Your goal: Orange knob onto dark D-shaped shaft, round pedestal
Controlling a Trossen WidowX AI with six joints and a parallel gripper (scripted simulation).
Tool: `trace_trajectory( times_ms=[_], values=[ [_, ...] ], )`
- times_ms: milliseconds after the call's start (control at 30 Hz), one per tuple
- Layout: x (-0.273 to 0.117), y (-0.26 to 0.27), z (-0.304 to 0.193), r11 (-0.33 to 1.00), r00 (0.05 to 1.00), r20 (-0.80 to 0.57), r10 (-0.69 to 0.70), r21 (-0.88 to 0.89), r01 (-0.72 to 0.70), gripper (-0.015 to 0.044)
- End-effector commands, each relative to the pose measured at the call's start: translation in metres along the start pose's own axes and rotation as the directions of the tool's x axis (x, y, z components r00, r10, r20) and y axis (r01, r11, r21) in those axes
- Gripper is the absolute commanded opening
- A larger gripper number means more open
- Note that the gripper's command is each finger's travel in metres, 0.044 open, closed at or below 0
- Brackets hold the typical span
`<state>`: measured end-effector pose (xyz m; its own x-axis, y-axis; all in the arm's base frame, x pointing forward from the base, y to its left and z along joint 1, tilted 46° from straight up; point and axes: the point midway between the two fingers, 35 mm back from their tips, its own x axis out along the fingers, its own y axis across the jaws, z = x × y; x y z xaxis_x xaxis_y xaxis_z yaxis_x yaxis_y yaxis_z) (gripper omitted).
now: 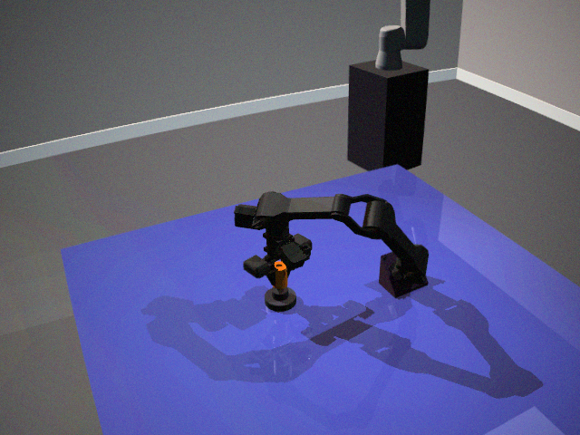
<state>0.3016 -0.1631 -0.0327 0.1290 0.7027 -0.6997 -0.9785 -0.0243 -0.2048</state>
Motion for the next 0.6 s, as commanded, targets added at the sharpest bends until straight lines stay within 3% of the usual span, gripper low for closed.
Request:
trace_trajectory(
  times_ms=[0, 567],
  values=[
    [0.000, 0.000, -0.001, 1.000, 1.000, 0.000, -0.002, 0.008, 0.002, 0.0000],
    [0.013, 0.000, -0.002, 1.000, 1.000, 0.001, -0.002, -0.003, 0.002, 0.0000]
  ],
)
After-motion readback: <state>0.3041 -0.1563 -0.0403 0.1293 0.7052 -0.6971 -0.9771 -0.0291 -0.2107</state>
